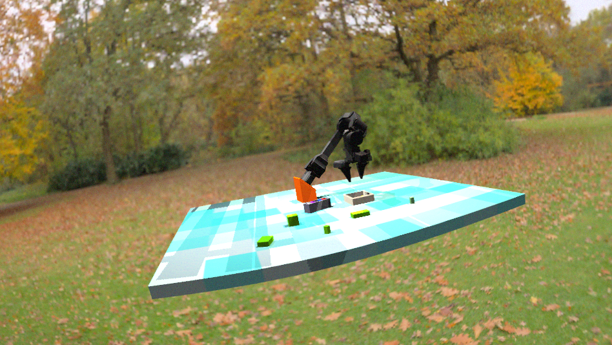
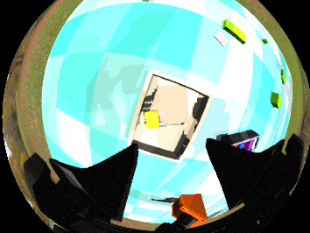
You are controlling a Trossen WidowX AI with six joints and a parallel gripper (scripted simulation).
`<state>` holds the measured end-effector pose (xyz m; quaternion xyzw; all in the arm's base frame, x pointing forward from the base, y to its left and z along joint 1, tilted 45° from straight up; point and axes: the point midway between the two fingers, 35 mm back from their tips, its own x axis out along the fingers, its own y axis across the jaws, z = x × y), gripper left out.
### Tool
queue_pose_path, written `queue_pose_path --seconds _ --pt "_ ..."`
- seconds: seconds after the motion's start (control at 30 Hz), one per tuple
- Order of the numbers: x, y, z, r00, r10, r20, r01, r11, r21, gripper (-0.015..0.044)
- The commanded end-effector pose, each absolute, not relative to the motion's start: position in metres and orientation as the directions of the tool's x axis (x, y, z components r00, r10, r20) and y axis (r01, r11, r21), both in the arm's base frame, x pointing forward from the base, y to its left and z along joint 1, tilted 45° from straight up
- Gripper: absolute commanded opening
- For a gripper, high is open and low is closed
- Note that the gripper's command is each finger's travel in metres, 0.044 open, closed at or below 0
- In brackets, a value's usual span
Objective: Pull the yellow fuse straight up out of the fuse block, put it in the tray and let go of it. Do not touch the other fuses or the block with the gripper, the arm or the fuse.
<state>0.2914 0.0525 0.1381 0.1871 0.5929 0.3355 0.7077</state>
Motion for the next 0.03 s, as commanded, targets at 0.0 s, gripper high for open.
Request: queue_pose_path --seconds 0.0 --pt "0.2914 0.0525 0.1380 0.072 0.697 -0.714 -0.252 0.705 0.663 0.0330"
